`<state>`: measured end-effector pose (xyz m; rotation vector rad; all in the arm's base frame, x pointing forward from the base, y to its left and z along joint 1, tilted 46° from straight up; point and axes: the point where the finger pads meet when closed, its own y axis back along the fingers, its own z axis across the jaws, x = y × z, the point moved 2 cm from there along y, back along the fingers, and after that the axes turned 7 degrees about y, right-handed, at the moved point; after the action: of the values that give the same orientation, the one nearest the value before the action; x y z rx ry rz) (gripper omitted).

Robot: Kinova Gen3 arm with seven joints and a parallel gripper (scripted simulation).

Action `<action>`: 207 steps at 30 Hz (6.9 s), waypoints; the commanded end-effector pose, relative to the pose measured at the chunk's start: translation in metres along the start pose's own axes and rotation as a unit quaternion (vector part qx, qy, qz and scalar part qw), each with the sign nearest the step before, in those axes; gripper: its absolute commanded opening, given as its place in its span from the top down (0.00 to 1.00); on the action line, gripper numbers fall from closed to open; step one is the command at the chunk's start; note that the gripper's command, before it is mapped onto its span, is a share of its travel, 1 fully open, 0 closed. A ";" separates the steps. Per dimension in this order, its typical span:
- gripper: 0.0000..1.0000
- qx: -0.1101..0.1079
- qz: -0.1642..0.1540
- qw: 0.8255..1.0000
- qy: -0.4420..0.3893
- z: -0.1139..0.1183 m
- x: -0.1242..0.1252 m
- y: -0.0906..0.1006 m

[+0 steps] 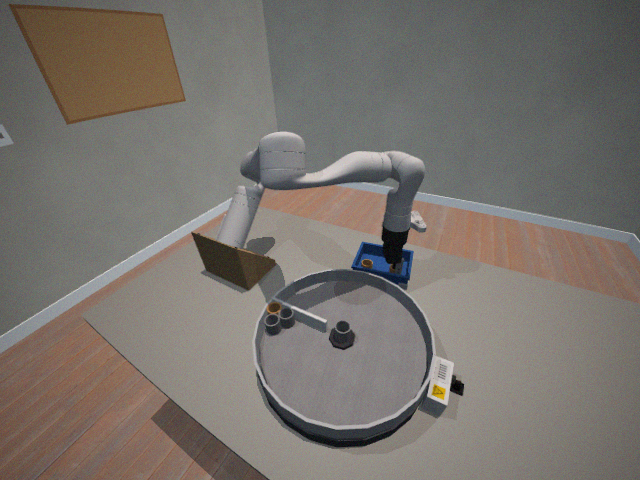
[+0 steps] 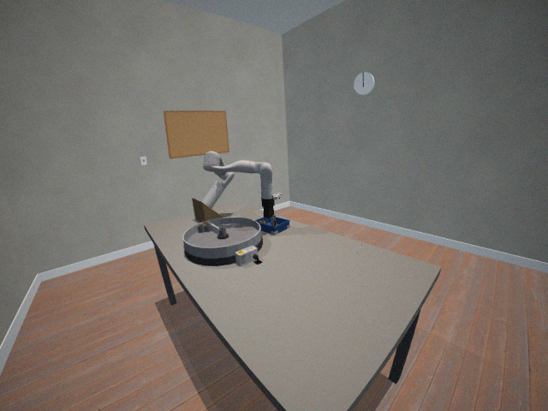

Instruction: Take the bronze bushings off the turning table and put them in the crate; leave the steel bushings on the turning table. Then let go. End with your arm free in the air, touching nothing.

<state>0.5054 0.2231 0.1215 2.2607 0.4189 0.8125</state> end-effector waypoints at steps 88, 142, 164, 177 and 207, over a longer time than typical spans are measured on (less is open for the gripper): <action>0.53 -0.001 0.001 1.000 0.000 -0.001 0.001 0.129; 0.53 0.000 0.001 1.000 0.000 -0.001 0.001 0.129; 0.55 0.000 0.001 1.000 0.000 0.023 -0.051 0.126; 0.55 -0.001 0.000 1.000 0.000 0.042 -0.093 0.123; 0.55 -0.001 0.000 1.000 0.001 0.070 -0.155 0.119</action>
<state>0.4428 0.0277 0.0977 2.2585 0.4226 0.8152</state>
